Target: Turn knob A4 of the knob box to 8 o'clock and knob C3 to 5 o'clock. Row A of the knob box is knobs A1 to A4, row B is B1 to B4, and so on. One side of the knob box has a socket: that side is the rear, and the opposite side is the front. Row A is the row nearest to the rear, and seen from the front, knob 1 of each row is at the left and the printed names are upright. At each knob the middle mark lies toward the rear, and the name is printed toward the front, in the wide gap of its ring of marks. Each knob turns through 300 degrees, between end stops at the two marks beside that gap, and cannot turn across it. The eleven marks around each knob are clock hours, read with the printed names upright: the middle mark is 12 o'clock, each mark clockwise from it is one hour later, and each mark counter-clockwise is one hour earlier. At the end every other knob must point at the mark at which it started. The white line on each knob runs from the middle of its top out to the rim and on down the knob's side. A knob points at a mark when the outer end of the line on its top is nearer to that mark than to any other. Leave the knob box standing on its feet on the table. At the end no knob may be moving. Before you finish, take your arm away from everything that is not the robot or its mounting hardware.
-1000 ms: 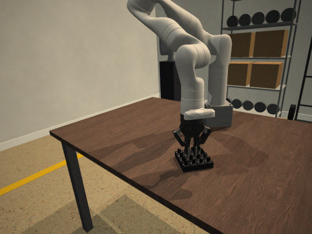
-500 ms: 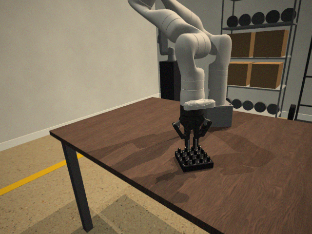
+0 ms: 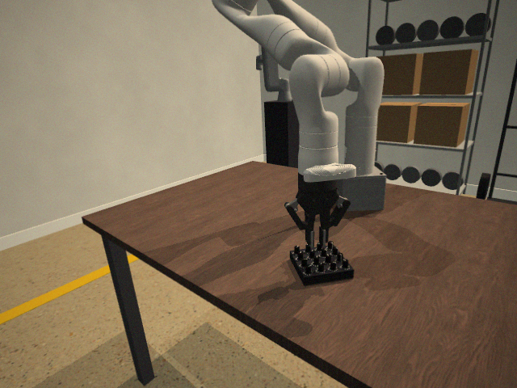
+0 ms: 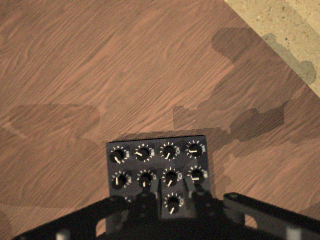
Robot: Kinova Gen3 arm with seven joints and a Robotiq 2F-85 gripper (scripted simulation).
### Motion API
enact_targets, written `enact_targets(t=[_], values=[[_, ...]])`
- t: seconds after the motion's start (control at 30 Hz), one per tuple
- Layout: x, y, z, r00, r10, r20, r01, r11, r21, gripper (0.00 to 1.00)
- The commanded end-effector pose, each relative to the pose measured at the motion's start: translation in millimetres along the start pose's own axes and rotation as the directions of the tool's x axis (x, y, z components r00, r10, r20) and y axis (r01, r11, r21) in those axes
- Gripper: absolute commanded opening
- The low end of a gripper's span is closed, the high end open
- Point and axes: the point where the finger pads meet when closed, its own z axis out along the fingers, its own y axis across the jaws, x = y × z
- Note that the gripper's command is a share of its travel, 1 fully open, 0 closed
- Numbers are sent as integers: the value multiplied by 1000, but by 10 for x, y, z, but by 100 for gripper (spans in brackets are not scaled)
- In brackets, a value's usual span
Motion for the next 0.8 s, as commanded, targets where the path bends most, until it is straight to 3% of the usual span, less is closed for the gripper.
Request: enact_targets(t=[0.0, 0.5, 0.77], values=[[4, 3, -7, 1000, -1, -1, 1, 1000, -1, 19], [5, 1, -17, 995, -96, -1, 96, 995, -1, 19], [5, -3, -34, 967, -255, 0, 255, 967, -1, 19]])
